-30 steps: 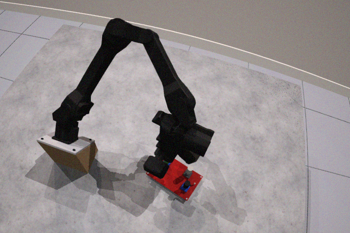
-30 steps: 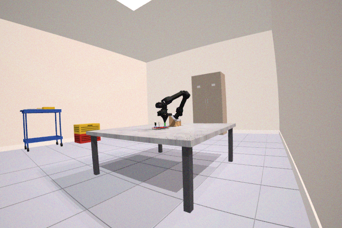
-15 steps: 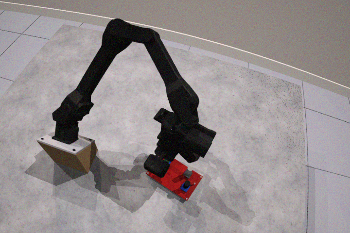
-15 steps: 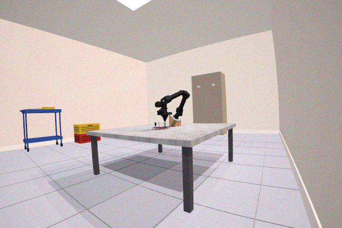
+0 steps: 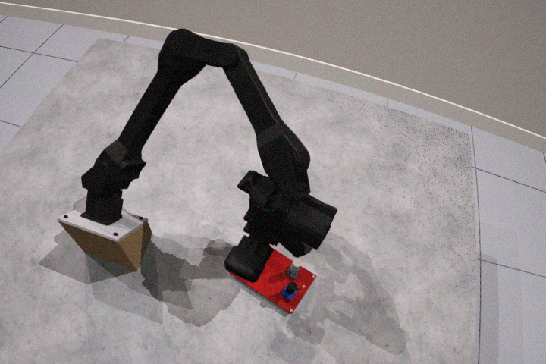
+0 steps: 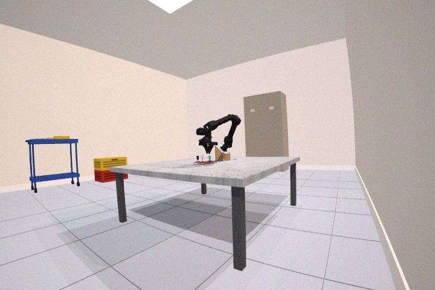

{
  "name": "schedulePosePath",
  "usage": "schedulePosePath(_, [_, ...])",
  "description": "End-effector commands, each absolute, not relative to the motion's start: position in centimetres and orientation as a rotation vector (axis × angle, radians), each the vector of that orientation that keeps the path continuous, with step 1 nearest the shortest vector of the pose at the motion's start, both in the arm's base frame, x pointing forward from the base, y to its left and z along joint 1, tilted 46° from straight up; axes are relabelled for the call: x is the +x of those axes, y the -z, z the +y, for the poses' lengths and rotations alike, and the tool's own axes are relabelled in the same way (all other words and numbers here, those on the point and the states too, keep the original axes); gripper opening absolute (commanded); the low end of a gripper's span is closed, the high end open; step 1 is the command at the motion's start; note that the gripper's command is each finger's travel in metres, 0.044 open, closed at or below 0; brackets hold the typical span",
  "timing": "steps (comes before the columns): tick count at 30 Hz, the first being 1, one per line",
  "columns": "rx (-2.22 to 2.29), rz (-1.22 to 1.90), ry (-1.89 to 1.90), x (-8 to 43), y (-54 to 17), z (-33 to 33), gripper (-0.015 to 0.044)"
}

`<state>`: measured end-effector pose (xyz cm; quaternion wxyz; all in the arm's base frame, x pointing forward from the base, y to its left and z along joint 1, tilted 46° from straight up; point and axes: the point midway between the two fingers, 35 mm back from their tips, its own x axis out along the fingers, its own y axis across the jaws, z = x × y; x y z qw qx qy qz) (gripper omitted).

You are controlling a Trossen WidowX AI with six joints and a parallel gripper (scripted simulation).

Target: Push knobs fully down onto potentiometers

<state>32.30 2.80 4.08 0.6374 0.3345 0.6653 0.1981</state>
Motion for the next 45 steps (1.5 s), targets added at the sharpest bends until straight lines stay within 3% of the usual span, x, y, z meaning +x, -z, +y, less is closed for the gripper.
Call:
schedulePosePath(1, [0.699,1.485,-0.482,32.7,-3.7,1.6,0.0026])
schedulePosePath(2, [0.677,1.476,-0.502,32.9,-3.7,1.5,0.0])
schedulePosePath(45, [-0.472,0.74,-1.384,39.3,-3.2,-2.6,0.0])
